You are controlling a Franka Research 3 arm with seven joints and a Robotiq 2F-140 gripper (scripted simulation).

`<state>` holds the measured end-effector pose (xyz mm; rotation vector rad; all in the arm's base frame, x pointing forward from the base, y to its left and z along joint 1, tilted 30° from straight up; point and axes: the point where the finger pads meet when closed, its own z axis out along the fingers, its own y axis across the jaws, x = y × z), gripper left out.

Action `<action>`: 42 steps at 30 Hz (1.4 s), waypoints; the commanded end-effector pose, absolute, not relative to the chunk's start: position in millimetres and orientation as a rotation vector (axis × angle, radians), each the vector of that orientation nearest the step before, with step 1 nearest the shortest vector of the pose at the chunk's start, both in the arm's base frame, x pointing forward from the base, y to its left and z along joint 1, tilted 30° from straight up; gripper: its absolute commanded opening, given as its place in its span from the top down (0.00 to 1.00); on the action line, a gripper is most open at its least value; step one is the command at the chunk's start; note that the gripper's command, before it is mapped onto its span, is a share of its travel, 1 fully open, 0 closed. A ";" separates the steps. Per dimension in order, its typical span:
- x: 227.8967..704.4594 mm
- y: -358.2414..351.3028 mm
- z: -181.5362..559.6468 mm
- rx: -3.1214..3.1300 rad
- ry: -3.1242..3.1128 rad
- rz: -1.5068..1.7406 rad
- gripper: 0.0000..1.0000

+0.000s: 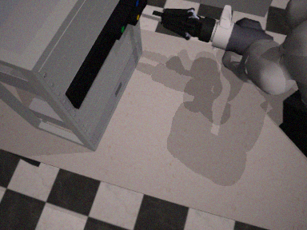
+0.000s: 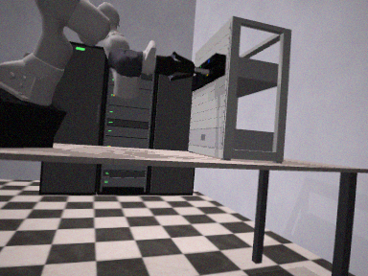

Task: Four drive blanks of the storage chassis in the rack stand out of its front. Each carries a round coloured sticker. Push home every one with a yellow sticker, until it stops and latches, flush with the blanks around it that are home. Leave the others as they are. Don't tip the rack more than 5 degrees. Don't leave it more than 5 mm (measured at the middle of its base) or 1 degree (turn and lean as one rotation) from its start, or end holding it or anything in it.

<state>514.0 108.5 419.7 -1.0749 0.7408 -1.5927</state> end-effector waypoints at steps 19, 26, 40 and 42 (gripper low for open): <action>517.6 108.8 421.4 -1.077 0.738 -1.598 1.00; 522.8 108.9 423.8 -1.077 0.738 -1.598 1.00; 530.1 108.6 426.0 -1.077 0.738 -1.598 1.00; 532.1 108.5 426.6 -1.077 0.738 -1.598 1.00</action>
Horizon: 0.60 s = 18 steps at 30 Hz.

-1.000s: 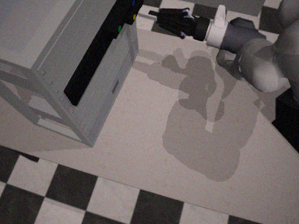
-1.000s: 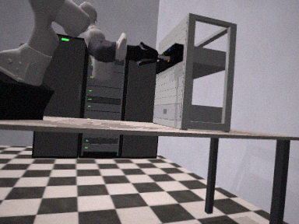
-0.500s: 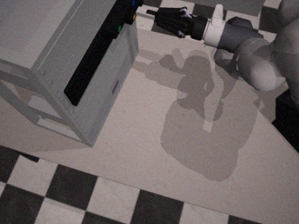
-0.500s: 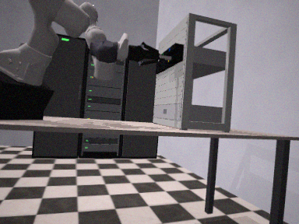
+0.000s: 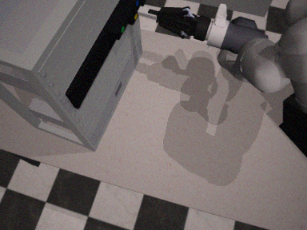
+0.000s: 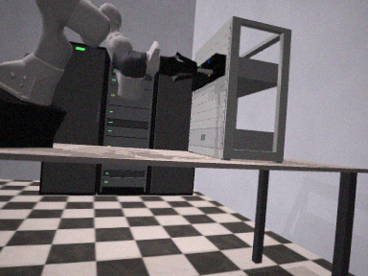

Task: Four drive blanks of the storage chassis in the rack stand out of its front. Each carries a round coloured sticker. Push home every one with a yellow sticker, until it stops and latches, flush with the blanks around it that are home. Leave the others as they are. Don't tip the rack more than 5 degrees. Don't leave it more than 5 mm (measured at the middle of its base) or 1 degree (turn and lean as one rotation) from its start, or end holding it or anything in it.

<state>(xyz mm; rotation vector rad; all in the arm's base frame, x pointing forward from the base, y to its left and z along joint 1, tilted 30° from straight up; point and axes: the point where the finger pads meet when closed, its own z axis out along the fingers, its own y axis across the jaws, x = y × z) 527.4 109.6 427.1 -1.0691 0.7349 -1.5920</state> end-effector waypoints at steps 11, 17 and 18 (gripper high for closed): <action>532.6 108.5 426.7 -1.077 0.738 -1.598 1.00; 539.8 108.2 428.9 -1.077 0.738 -1.598 1.00; 539.8 108.2 428.9 -1.077 0.738 -1.598 1.00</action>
